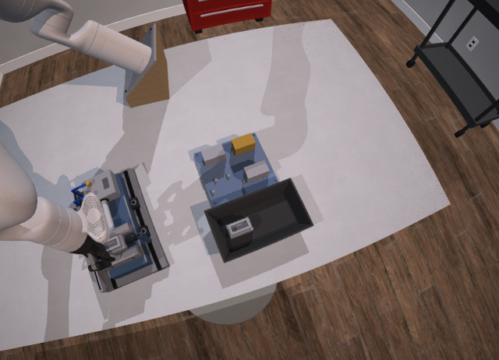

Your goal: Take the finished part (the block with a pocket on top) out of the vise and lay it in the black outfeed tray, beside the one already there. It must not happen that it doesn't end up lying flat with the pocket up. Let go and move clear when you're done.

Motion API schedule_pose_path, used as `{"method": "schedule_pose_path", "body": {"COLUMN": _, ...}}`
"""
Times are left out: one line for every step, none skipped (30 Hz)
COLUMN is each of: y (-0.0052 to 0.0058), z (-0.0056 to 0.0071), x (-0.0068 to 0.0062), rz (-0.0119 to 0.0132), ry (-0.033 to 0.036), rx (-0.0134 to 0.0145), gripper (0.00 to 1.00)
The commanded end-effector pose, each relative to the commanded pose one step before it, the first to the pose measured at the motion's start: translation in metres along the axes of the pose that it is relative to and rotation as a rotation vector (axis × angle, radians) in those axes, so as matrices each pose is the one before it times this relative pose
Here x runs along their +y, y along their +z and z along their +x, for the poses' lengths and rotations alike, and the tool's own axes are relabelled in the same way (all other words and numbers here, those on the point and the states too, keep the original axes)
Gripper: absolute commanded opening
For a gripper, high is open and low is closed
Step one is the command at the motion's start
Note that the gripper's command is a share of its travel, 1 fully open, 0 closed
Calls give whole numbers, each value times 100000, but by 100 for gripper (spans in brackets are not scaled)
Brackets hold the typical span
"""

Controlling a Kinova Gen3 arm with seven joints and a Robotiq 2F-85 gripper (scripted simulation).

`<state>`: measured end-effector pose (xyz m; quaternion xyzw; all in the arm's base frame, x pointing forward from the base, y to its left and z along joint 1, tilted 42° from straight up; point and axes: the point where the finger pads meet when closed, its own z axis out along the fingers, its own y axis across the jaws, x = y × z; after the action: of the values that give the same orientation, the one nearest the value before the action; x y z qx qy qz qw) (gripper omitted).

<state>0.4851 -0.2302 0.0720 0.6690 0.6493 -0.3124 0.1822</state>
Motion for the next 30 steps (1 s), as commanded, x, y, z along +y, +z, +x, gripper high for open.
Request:
{"method": "schedule_pose_path", "body": {"y": 46, "z": -3, "x": 32, "rz": -98, "ry": 3, "rx": -5, "gripper": 67}}
{"method": "schedule_pose_path", "body": {"y": 50, "z": 0, "x": 0, "rz": 0, "ry": 0, "rx": 0, "gripper": 67}}
{"method": "schedule_pose_path", "body": {"y": 50, "z": 0, "x": 0, "rz": 0, "ry": 0, "rx": 0, "gripper": 67}}
{"method": "schedule_pose_path", "body": {"y": 50, "z": 0, "x": 0, "rz": 0, "ry": 0, "rx": 0, "gripper": 67}}
{"method": "schedule_pose_path", "body": {"y": 51, "z": 0, "x": 0, "rz": 0, "ry": 0, "rx": 0, "gripper": 67}}
{"method": "schedule_pose_path", "body": {"y": 50, "z": 0, "x": 0, "rz": 0, "ry": 0, "rx": 0, "gripper": 67}}
{"method": "schedule_pose_path", "body": {"y": 50, "z": 0, "x": 0, "rz": 0, "ry": 0, "rx": 0, "gripper": 67}}
{"method": "schedule_pose_path", "body": {"y": 49, "z": 0, "x": 0, "rz": 0, "ry": 0, "rx": 0, "gripper": 67}}
{"method": "schedule_pose_path", "body": {"y": 48, "z": 0, "x": 0, "rz": 0, "ry": 0, "rx": 0, "gripper": 67}}
{"method": "schedule_pose_path", "body": {"y": 47, "z": 0, "x": 0, "rz": 0, "ry": 0, "rx": 0, "gripper": 67}}
{"method": "schedule_pose_path", "body": {"y": 46, "z": 0, "x": 0, "rz": 0, "ry": 0, "rx": 0, "gripper": 67}}
{"method": "schedule_pose_path", "body": {"y": 44, "z": 0, "x": 0, "rz": 0, "ry": 0, "rx": 0, "gripper": 67}}
{"method": "schedule_pose_path", "body": {"y": 43, "z": 0, "x": 0, "rz": 0, "ry": 0, "rx": 0, "gripper": 67}}
{"method": "schedule_pose_path", "body": {"y": 41, "z": 0, "x": 0, "rz": 0, "ry": 0, "rx": 0, "gripper": 67}}
{"method": "schedule_pose_path", "body": {"y": 0, "z": 0, "x": 0, "rz": 0, "ry": 0, "rx": 0, "gripper": 67}}
{"method": "schedule_pose_path", "body": {"y": 0, "z": 0, "x": 0, "rz": 0, "ry": 0, "rx": 0, "gripper": 67}}
{"method": "schedule_pose_path", "body": {"y": 39, "z": 0, "x": 0, "rz": 0, "ry": 0, "rx": 0, "gripper": 67}}
{"method": "schedule_pose_path", "body": {"y": 37, "z": 0, "x": 0, "rz": 0, "ry": 0, "rx": 0, "gripper": 67}}
{"method": "schedule_pose_path", "body": {"y": 35, "z": 0, "x": 0, "rz": 0, "ry": 0, "rx": 0, "gripper": 67}}
{"method": "schedule_pose_path", "body": {"y": 32, "z": 0, "x": 0, "rz": 0, "ry": 0, "rx": 0, "gripper": 67}}
{"method": "schedule_pose_path", "body": {"y": 30, "z": 0, "x": 0, "rz": 0, "ry": 0, "rx": 0, "gripper": 67}}
{"method": "schedule_pose_path", "body": {"y": 27, "z": 0, "x": 0, "rz": 0, "ry": 0, "rx": 0, "gripper": 67}}
{"method": "schedule_pose_path", "body": {"y": 25, "z": 0, "x": 0, "rz": 0, "ry": 0, "rx": 0, "gripper": 67}}
{"method": "schedule_pose_path", "body": {"y": 22, "z": 0, "x": 0, "rz": 0, "ry": 0, "rx": 0, "gripper": 67}}
{"method": "schedule_pose_path", "body": {"y": 20, "z": 0, "x": 0, "rz": 0, "ry": 0, "rx": 0, "gripper": 67}}
{"method": "schedule_pose_path", "body": {"y": 17, "z": 0, "x": 0, "rz": 0, "ry": 0, "rx": 0, "gripper": 67}}
{"method": "schedule_pose_path", "body": {"y": 14, "z": 0, "x": 0, "rz": 0, "ry": 0, "rx": 0, "gripper": 67}}
{"method": "schedule_pose_path", "body": {"y": 12, "z": 0, "x": 0, "rz": 0, "ry": 0, "rx": 0, "gripper": 67}}
{"method": "schedule_pose_path", "body": {"y": 10, "z": 0, "x": 0, "rz": 0, "ry": 0, "rx": 0, "gripper": 67}}
{"method": "schedule_pose_path", "body": {"y": 8, "z": 0, "x": 0, "rz": 0, "ry": 0, "rx": 0, "gripper": 67}}
